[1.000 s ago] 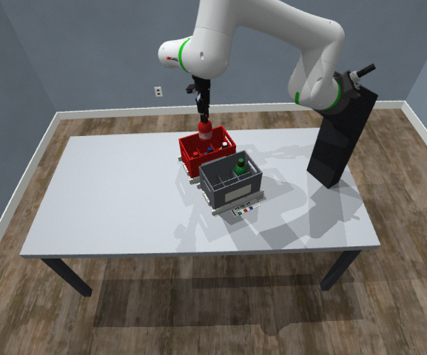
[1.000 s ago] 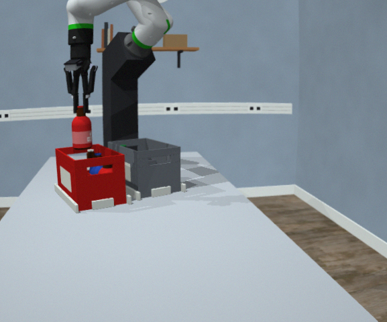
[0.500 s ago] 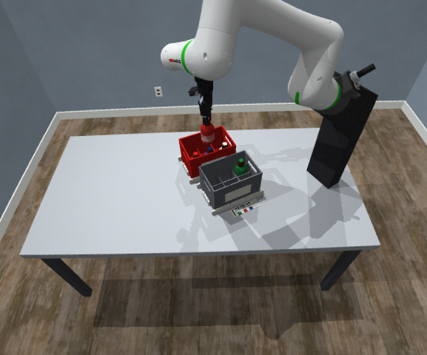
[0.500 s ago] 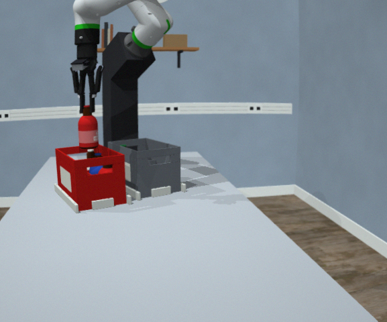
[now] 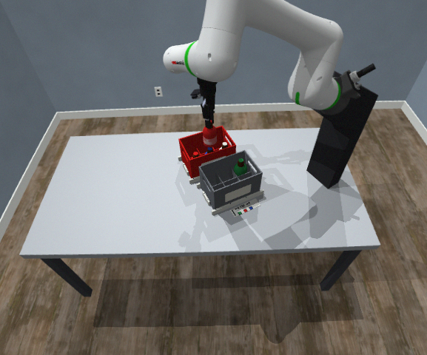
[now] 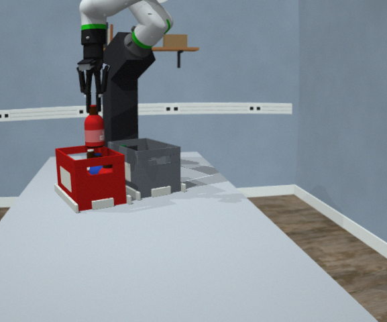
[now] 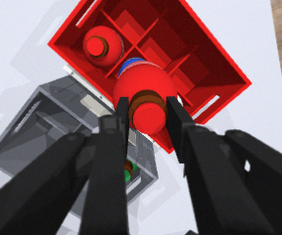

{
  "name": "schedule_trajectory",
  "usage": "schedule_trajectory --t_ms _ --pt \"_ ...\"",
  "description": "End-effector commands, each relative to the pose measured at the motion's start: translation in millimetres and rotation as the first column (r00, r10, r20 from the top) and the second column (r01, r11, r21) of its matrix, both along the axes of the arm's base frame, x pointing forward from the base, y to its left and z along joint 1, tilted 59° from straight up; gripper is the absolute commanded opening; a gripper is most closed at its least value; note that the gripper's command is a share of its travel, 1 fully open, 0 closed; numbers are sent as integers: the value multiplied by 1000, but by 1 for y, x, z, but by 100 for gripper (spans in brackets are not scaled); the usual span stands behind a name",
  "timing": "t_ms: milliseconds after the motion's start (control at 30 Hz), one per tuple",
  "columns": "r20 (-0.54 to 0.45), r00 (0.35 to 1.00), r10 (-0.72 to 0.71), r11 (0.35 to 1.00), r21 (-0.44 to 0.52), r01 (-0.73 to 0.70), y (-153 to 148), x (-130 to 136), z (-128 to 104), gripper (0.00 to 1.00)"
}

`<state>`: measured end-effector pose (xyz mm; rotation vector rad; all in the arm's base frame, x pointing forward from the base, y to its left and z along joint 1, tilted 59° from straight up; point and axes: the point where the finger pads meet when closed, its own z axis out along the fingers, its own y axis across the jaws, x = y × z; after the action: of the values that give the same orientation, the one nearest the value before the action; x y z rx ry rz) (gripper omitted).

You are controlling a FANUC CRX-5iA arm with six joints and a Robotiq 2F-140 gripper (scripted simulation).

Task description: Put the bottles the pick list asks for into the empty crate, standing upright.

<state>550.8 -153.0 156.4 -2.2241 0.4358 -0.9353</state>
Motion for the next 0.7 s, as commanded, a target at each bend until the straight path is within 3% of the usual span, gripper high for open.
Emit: schedule_trajectory --t_ms 0,667 --pt "0 1000 -1 1000 -1 1 6 -5 1 10" --pt "0 1000 -1 1000 -1 1 37 -23 2 10"
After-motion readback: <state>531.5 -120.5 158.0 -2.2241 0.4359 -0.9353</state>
